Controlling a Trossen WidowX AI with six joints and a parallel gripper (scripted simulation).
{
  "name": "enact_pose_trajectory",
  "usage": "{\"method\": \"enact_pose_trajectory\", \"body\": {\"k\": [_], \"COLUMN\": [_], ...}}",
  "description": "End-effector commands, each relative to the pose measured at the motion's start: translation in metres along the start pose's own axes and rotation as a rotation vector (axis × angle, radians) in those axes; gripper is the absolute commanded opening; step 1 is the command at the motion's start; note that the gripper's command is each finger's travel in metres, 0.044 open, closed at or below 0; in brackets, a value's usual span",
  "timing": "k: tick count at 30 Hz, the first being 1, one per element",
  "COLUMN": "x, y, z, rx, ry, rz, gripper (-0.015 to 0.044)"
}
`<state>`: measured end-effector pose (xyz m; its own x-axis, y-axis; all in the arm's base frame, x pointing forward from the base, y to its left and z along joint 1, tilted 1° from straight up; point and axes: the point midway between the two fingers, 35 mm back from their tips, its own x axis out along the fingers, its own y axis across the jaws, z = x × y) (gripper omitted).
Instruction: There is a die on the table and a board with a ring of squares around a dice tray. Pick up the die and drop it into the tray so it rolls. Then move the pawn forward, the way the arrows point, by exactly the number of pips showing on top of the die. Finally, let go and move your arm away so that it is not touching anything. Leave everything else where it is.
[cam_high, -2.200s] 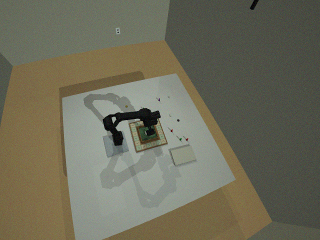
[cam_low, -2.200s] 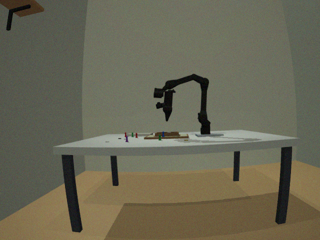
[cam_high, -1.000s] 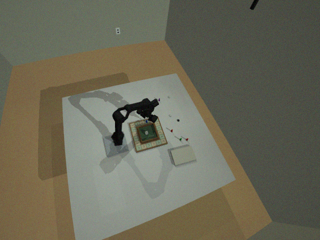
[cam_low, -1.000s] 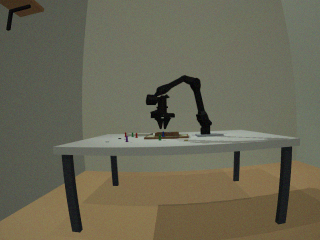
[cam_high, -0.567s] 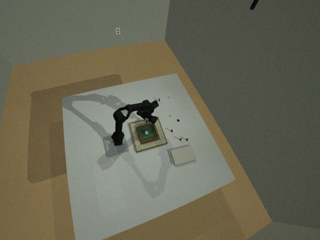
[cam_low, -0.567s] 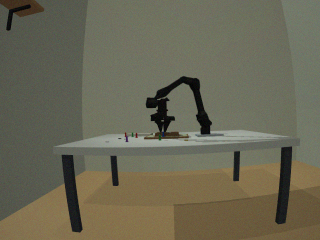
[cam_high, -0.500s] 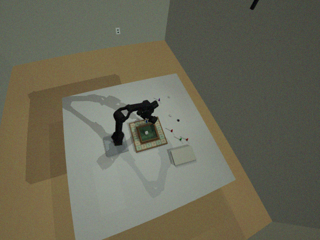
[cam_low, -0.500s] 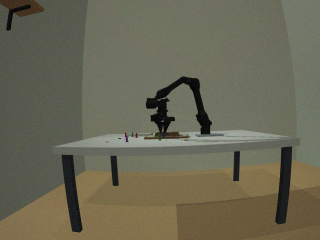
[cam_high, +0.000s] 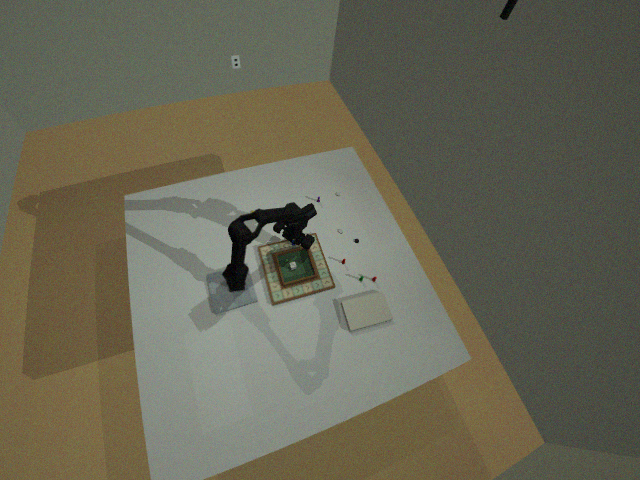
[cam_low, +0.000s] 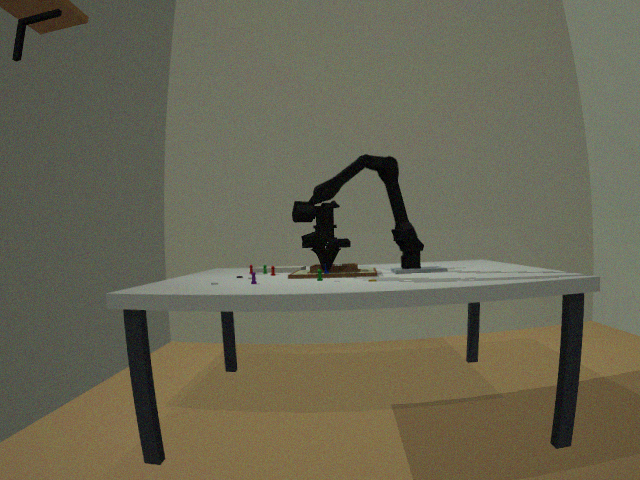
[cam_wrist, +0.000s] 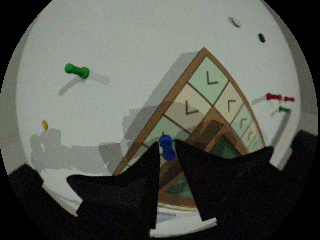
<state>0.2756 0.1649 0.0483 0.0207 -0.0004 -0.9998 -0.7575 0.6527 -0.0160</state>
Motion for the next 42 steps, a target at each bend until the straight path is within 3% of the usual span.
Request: {"method": "enact_pose_trajectory", "body": {"k": [1, 11, 35, 42], "x": [0.002, -0.001, -0.122, -0.124], "y": [0.001, 0.0, -0.002, 0.002], "z": [-0.001, 0.0, 0.002, -0.002], "rx": [-0.006, -0.006, -0.006, -0.006], "ry": [0.003, 0.003, 0.003, 0.003], "rz": [0.003, 0.003, 0.003, 0.003], "gripper": [0.0029, 0.0, 0.0, 0.0]}}
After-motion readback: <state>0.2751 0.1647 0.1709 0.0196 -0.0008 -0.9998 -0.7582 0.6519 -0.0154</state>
